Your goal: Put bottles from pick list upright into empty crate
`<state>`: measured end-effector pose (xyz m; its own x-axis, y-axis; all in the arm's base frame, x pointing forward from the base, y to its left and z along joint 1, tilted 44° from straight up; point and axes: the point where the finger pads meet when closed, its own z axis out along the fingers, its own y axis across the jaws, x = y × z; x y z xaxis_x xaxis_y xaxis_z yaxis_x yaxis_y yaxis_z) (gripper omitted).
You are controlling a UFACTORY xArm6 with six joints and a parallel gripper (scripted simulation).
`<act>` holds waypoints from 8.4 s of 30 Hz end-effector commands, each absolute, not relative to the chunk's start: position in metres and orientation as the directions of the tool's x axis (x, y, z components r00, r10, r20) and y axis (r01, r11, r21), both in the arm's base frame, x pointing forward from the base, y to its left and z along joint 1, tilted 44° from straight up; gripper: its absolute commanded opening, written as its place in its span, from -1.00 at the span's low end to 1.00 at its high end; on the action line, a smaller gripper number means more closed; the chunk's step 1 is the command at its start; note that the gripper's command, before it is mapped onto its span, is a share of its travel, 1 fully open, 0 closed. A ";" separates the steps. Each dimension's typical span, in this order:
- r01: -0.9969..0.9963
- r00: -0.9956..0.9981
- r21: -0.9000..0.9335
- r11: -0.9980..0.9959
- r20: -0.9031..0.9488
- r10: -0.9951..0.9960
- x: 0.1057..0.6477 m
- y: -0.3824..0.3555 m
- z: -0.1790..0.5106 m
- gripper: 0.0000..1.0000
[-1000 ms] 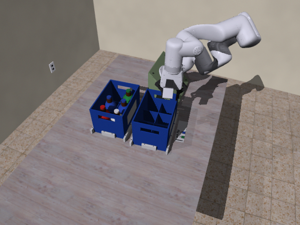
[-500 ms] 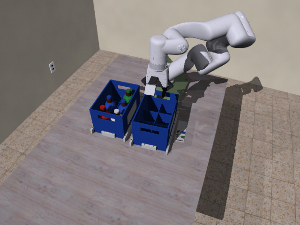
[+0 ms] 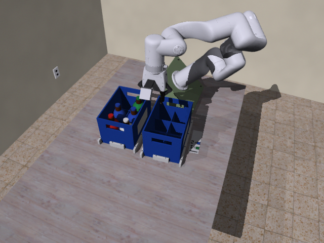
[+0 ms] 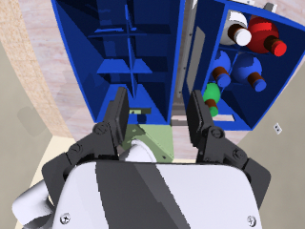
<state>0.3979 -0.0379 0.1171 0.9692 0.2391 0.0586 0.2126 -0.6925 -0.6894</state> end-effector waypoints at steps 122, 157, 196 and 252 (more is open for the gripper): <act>-0.511 0.850 -0.541 -0.668 -0.430 -0.303 0.372 -0.149 -0.010 0.29; -0.534 0.836 -0.529 -0.660 -0.444 -0.321 0.278 -0.123 -0.030 0.29; -0.534 0.836 -0.529 -0.660 -0.444 -0.321 0.272 -0.092 -0.063 0.29; -0.534 0.836 -0.529 -0.659 -0.444 -0.321 0.267 -0.067 -0.090 -1.00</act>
<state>0.2652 -0.0644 -0.0909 0.8348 -0.3176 -0.4498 -0.5356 -0.6579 -0.5294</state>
